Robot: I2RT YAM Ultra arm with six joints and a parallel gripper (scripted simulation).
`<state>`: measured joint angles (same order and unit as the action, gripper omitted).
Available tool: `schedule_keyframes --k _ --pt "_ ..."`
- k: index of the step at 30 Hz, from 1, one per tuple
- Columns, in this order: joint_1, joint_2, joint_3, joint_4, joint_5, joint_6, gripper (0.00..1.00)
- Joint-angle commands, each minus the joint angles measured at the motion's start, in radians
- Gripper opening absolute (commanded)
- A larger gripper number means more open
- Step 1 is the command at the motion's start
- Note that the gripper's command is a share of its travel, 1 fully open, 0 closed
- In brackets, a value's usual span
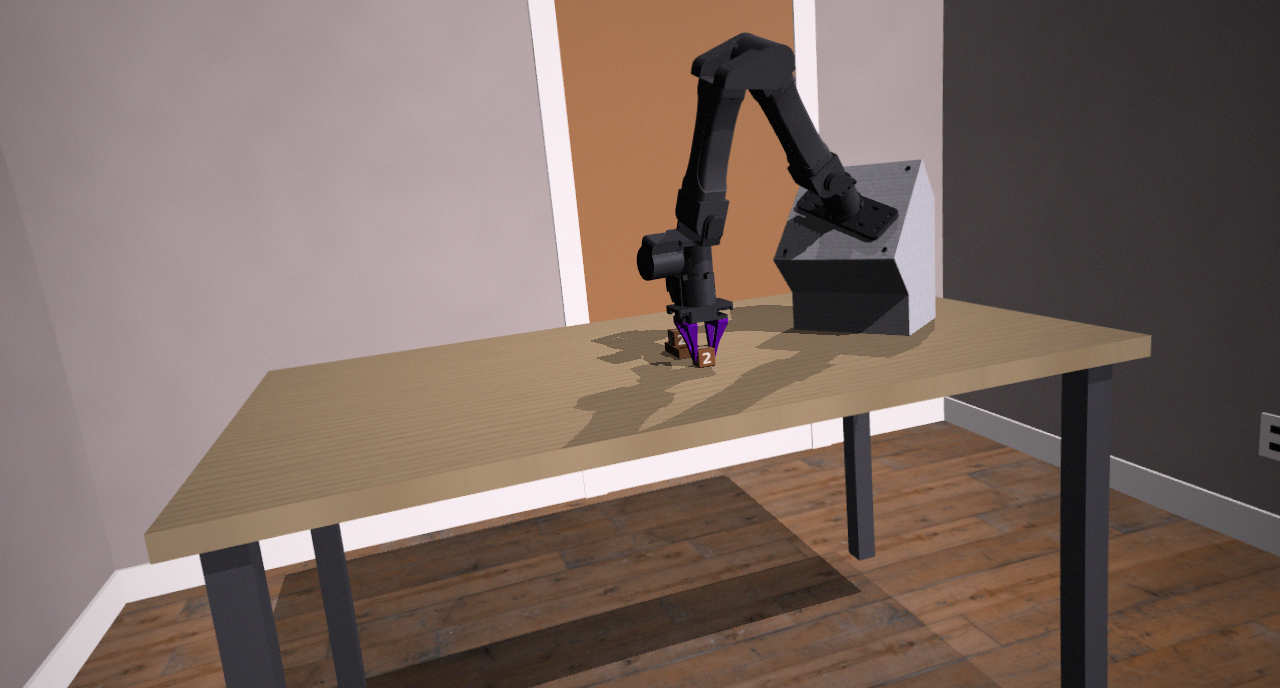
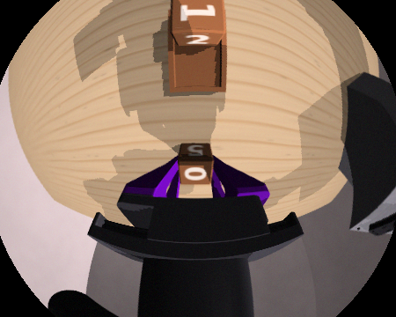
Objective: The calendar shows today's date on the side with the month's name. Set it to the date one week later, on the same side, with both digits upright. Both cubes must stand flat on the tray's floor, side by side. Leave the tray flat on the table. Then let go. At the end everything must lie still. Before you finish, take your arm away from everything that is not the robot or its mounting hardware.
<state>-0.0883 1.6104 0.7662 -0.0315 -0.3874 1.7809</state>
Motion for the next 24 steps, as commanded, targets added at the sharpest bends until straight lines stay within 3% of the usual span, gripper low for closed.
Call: schedule_keyframes --k 1,6,16,24 --pt "-0.002 -0.005 0.003 0.001 0.007 0.002 0.27" --pt "-0.002 -0.005 0.003 0.001 0.007 0.002 0.27" --pt "-0.002 -0.005 0.003 0.001 0.007 0.002 0.43" --pt "-0.002 -0.005 0.003 0.001 0.007 0.002 0.47"
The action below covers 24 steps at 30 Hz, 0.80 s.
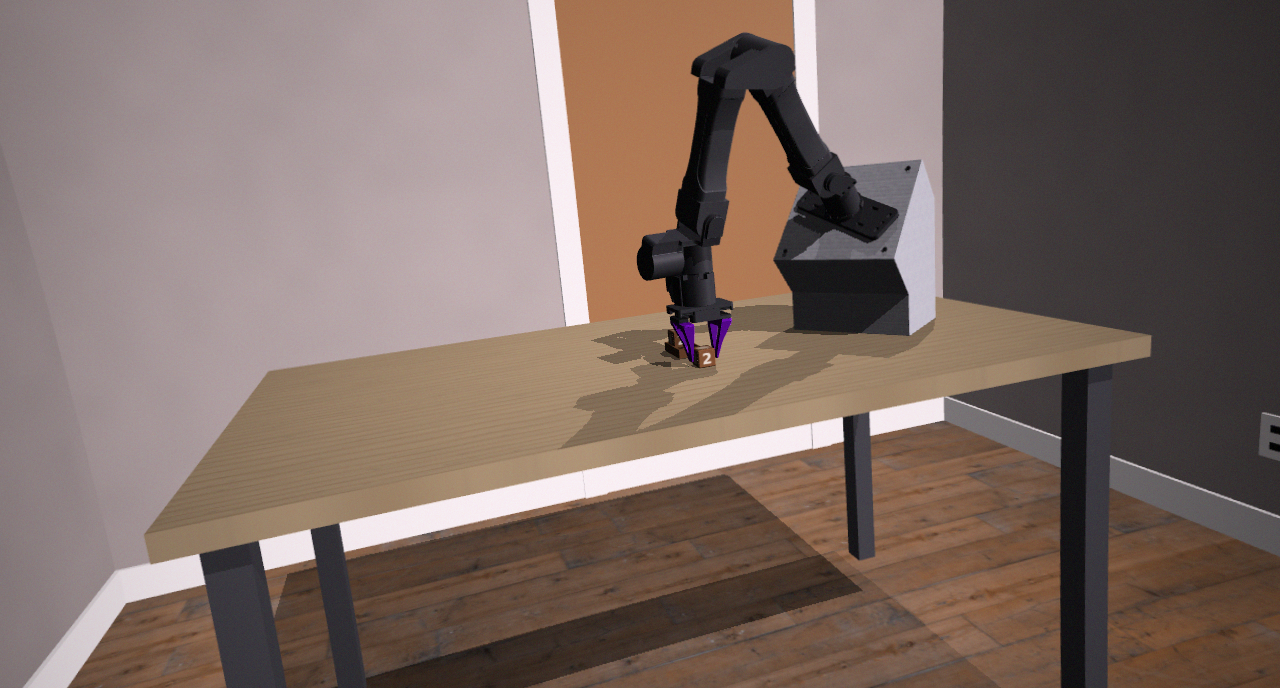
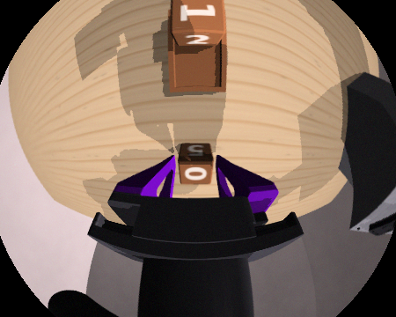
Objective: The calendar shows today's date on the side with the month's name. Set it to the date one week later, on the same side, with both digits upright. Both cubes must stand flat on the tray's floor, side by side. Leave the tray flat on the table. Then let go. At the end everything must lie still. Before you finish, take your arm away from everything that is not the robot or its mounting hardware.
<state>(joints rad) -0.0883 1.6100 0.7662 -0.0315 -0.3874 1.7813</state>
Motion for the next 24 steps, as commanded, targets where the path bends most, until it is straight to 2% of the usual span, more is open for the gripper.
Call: schedule_keyframes --k 1,13,18,24 --pt "-0.002 -0.005 0.003 0.001 0.007 0.001 0.47" --pt "-0.008 -0.023 0.0 -0.017 0.003 -0.004 0.47" --pt "-0.031 -0.089 -0.007 -0.083 -0.012 -0.023 0.47" --pt "-0.08 -0.206 -0.006 -0.217 -0.042 -0.065 0.47"
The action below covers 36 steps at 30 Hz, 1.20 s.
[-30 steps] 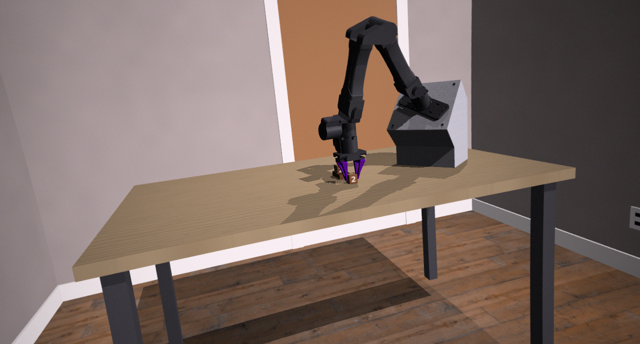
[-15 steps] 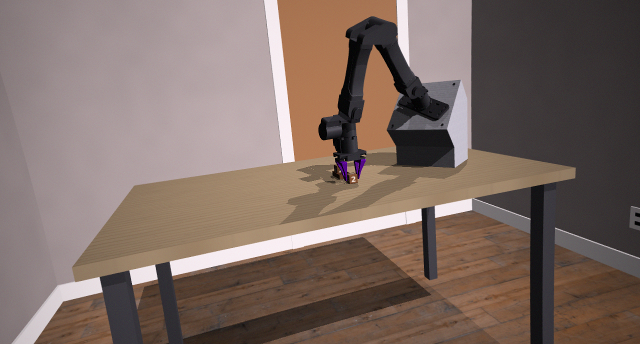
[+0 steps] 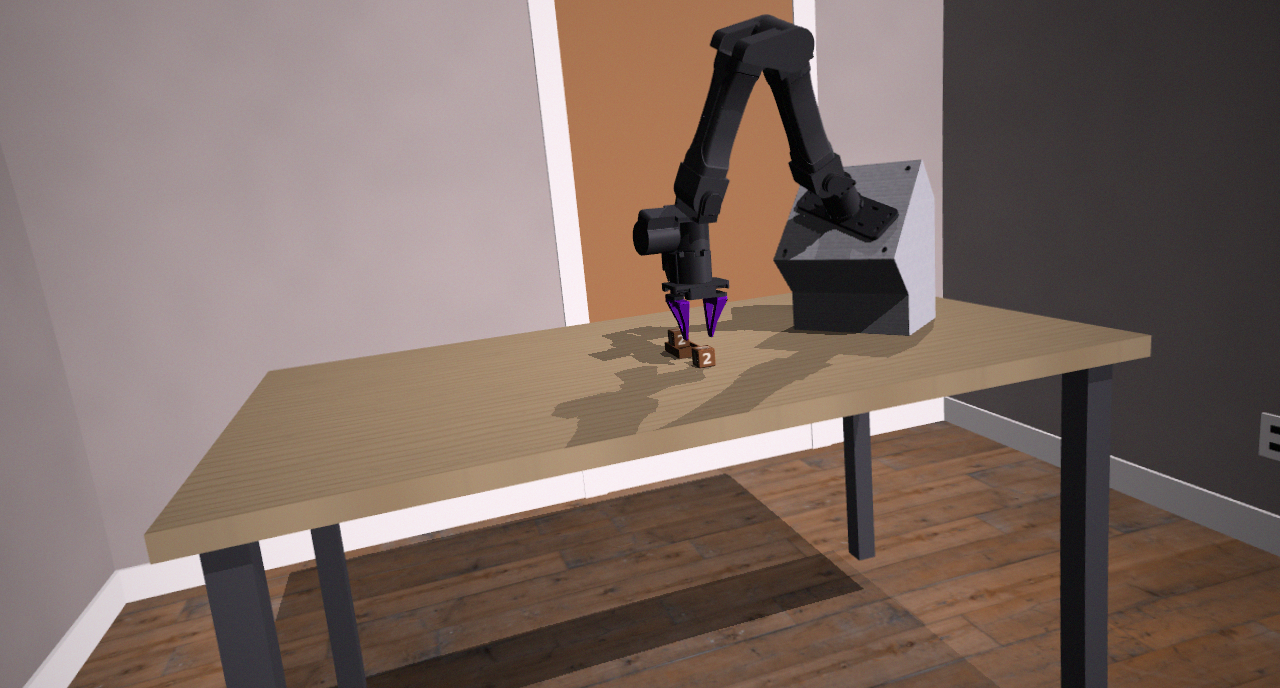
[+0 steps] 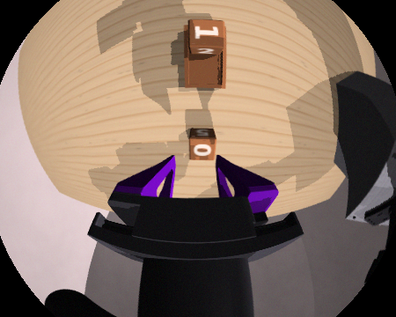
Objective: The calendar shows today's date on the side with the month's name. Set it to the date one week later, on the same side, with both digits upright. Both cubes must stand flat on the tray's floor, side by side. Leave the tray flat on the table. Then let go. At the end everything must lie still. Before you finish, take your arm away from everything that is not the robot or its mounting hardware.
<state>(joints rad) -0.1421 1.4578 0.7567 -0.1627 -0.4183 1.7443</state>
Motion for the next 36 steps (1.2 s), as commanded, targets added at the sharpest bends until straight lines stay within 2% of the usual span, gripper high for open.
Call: schedule_keyframes --k 1,4,15,16,36 --pt "-0.035 -0.072 0.006 -0.11 -0.017 -0.035 0.47" --pt "-0.061 -0.122 0.014 -0.177 -0.033 -0.058 0.47" --pt "-0.092 -0.174 0.028 -0.255 -0.052 -0.086 0.47" --pt "-0.092 -0.174 0.028 -0.255 -0.052 -0.086 1.0" --pt "-0.094 -0.173 0.028 -0.255 -0.053 -0.087 1.0"
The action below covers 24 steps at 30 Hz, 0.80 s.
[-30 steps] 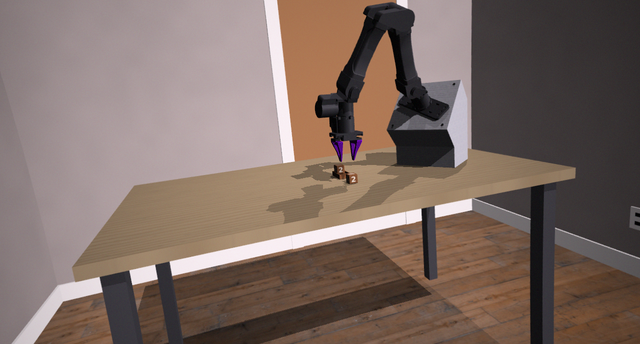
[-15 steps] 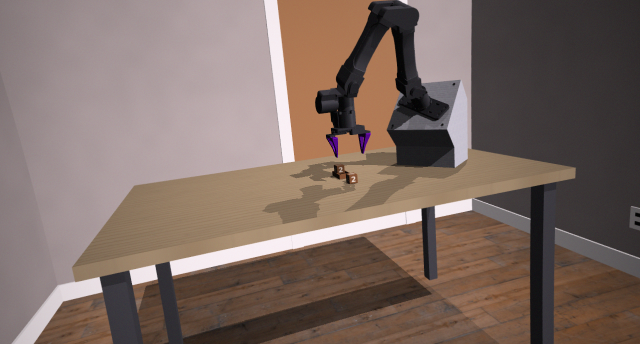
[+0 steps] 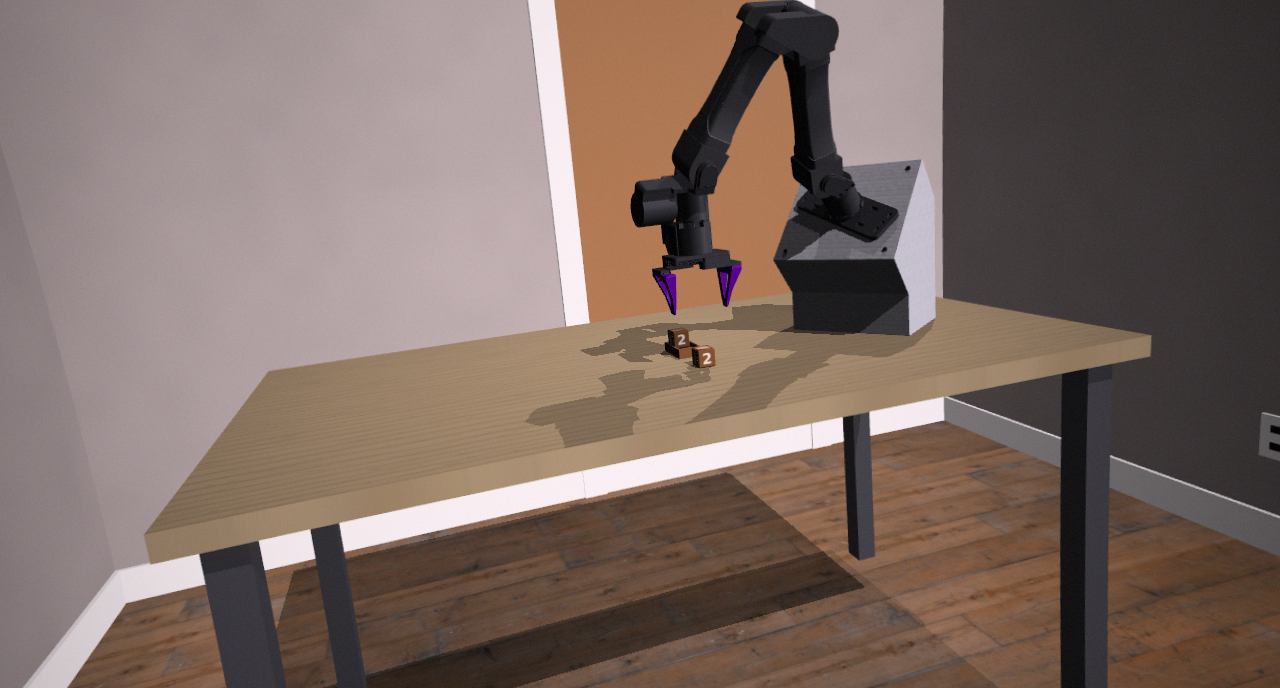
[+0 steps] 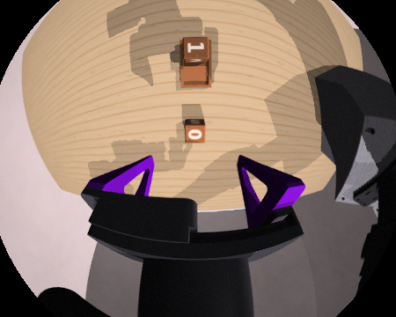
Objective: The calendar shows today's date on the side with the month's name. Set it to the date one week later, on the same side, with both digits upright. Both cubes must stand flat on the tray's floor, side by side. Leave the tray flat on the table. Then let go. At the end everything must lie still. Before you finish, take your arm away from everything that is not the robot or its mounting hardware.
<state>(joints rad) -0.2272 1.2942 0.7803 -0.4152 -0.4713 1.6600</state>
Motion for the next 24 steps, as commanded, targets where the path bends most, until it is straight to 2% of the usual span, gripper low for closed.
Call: schedule_keyframes --k 1,4,10,12,14,15,24 --pt "-0.019 -0.001 0.006 -0.003 -0.005 -0.014 1.0" --pt "-0.042 0.016 0.01 -0.002 -0.016 -0.038 1.0" --pt "-0.348 0.246 0.065 -0.001 -0.173 -0.362 1.0" --pt "-0.408 0.29 0.075 0.0 -0.204 -0.425 1.0" --pt "-0.419 0.299 0.077 0.0 -0.21 -0.437 1.0" --pt "-0.419 0.299 0.077 0.0 -0.21 -0.437 0.47" --pt "-0.419 0.299 0.077 0.0 -0.21 -0.437 0.47"
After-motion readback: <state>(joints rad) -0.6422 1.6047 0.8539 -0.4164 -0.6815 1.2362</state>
